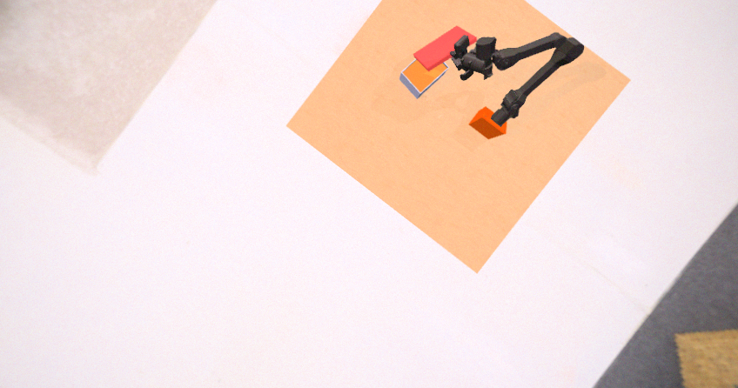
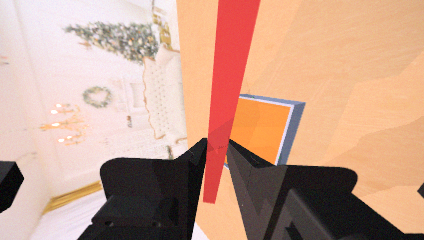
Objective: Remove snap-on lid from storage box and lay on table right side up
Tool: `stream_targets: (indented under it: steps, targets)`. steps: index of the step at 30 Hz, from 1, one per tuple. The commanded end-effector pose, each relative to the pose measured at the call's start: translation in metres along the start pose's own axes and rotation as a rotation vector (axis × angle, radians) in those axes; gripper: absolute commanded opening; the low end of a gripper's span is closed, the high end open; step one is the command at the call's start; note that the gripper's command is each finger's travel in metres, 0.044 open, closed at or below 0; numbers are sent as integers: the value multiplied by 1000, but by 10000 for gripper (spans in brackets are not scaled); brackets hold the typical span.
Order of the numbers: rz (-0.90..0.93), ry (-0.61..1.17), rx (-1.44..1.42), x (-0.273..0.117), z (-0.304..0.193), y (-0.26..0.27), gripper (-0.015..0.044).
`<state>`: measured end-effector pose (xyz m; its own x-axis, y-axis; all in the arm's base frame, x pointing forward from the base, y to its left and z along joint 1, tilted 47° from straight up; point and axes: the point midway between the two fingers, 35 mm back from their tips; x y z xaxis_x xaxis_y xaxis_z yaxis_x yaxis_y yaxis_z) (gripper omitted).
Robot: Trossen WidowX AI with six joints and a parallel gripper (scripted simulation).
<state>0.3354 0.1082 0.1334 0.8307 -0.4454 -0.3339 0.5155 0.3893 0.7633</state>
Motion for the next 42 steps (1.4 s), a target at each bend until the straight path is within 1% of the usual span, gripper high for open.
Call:
stream_targets:
  steps: [1, 42]
  targets:
    - [4, 4, -1, -2, 10, 3, 0]
    - [4, 2, -3, -4, 90, 20, 0]
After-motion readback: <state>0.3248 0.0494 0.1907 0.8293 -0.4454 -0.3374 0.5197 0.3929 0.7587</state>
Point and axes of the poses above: the point midway between the two fingers, 35 mm back from their tips, its own x axis out along the fingers, its own y axis across the jaws, z = x × y, and after that the axes turned 13 degrees about x, right-handed
